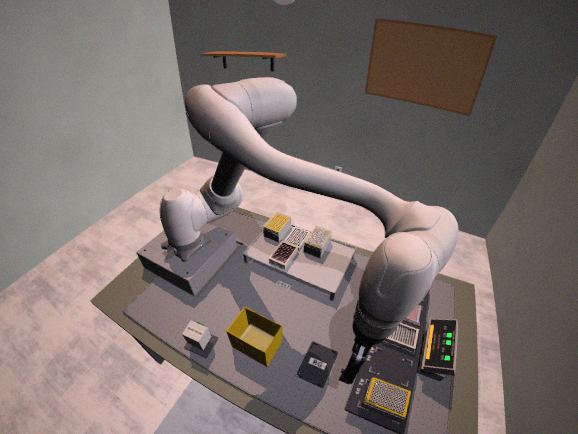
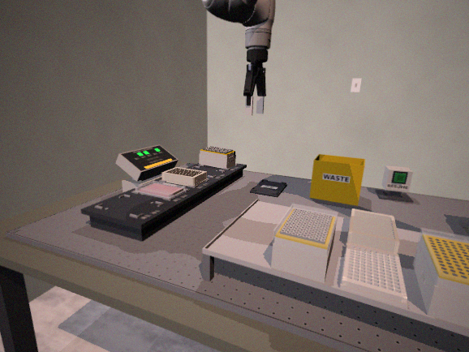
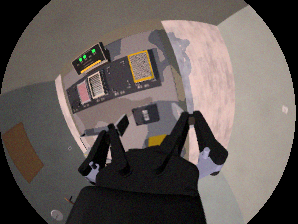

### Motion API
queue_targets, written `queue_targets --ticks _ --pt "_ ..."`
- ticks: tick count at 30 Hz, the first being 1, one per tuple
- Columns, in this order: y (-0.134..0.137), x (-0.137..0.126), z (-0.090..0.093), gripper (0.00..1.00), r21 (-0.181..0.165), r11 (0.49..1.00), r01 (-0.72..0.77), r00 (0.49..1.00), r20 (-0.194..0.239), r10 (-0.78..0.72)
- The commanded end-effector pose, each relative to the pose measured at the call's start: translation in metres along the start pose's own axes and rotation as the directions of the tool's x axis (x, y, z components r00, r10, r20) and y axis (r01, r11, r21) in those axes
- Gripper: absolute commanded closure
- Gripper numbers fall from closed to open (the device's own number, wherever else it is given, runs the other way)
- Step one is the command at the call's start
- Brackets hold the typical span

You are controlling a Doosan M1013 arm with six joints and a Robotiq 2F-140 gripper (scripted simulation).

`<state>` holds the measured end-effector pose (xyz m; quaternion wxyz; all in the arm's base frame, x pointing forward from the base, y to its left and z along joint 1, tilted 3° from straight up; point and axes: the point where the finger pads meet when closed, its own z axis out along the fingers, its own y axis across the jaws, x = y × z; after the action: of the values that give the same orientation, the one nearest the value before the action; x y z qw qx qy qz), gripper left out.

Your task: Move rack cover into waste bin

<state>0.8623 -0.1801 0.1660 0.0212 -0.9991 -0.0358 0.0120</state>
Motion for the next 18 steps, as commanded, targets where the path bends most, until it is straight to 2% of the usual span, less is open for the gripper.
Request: queue_targets --ticks 1,7,9,18 --pt "0.000 0.015 -0.001 0.23 0.000 1.000 -0.001 1.000 -0.001 0.001" --pt "0.000 0.045 -0.001 0.23 0.000 1.000 -0.001 1.000 -0.001 0.001" --pt "0.000 0.045 -0.001 0.23 0.000 1.000 -0.001 1.000 -0.001 0.001" --pt "-0.002 0.090 -0.001 0.23 0.000 1.000 -0.001 1.000 -0.001 0.001"
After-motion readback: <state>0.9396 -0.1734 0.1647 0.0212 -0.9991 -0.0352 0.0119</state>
